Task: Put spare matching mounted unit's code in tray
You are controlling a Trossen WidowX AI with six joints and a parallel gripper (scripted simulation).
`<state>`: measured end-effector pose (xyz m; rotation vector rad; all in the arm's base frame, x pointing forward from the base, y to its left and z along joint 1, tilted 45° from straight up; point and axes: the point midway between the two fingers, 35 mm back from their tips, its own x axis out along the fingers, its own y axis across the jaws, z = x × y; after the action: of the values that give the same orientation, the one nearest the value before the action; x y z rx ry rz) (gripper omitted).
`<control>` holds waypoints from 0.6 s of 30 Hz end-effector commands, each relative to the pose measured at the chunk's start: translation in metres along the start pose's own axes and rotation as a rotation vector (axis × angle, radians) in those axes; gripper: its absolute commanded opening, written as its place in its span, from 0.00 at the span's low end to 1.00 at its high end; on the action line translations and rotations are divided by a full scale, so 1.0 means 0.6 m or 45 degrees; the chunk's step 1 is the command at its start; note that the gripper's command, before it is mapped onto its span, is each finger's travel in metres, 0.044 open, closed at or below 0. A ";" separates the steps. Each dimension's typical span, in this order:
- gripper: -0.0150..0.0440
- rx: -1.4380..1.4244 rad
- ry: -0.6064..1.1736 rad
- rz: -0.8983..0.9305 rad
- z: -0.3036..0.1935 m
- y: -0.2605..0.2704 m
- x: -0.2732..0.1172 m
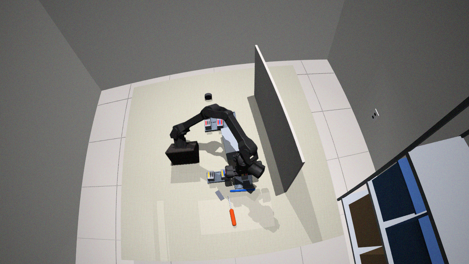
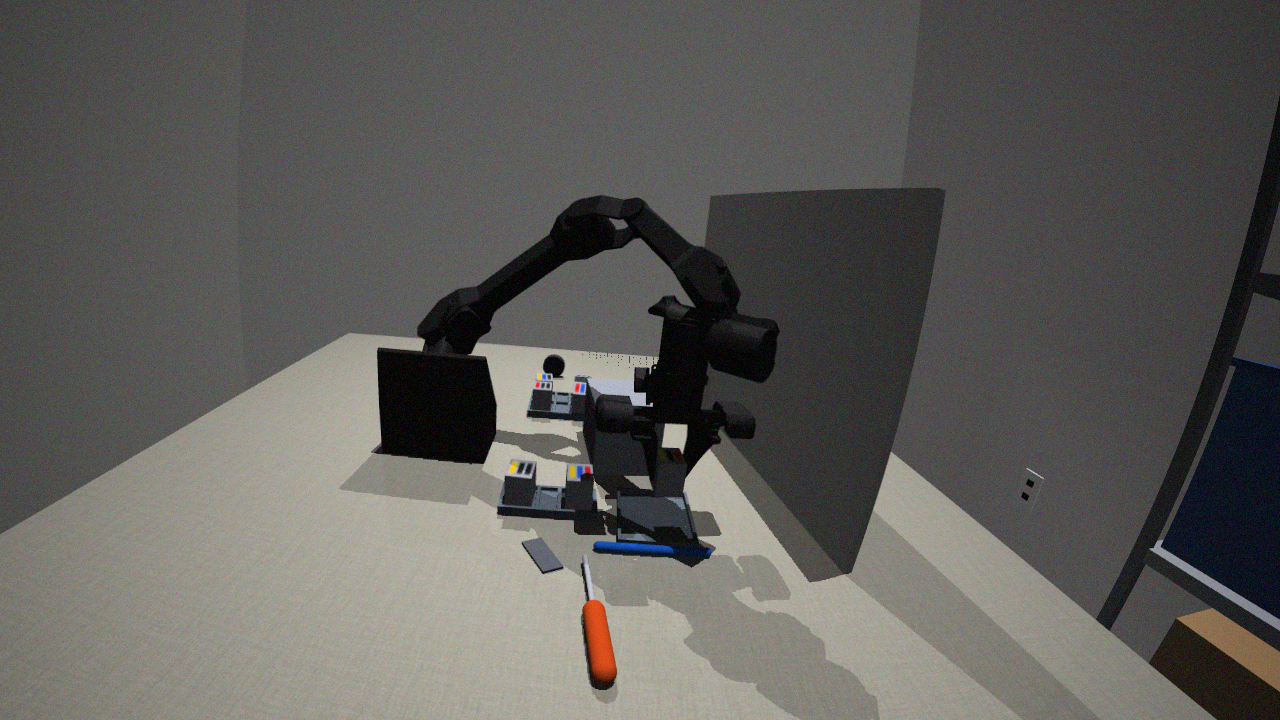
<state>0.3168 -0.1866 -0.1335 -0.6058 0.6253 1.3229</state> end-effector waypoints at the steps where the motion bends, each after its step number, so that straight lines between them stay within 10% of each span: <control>1: 0.25 0.005 -0.005 -0.002 0.001 0.001 0.007; 18: 0.25 0.005 -0.007 -0.002 0.004 0.004 0.031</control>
<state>0.3173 -0.1750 -0.1435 -0.6049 0.6237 1.3234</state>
